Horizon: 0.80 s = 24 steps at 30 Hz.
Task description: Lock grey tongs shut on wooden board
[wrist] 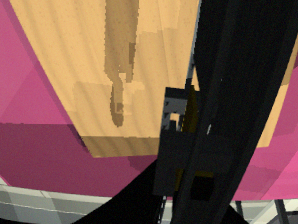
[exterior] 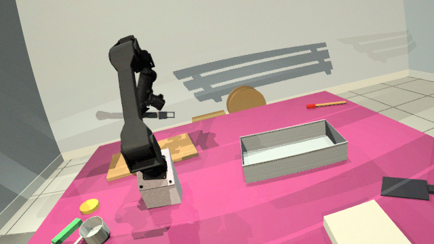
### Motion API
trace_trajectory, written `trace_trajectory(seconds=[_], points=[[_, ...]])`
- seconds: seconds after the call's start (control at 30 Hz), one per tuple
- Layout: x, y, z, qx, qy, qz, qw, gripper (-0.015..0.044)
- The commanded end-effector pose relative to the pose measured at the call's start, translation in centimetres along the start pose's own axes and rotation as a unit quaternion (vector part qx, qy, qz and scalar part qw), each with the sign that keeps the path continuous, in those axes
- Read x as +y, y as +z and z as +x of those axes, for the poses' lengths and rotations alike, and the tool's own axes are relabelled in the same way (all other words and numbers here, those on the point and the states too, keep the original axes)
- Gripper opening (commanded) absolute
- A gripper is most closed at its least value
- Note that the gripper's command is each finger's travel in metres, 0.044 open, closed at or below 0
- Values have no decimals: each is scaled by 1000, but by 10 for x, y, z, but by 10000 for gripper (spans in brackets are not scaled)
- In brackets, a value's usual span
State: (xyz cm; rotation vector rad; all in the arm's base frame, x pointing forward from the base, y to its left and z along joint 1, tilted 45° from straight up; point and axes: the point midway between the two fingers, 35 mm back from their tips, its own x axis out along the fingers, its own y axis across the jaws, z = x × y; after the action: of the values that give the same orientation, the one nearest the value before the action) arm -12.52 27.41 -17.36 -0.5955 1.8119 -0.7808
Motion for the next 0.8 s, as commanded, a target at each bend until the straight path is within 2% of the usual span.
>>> trace_trajectory(seconds=[0.0, 0.23, 0.77], points=[[1, -7, -7, -79, 16, 4, 997, -150], [1, -18, -16, -214, 49, 11, 975, -150], [3, -16, -10, -218, 50, 11, 975, -150]])
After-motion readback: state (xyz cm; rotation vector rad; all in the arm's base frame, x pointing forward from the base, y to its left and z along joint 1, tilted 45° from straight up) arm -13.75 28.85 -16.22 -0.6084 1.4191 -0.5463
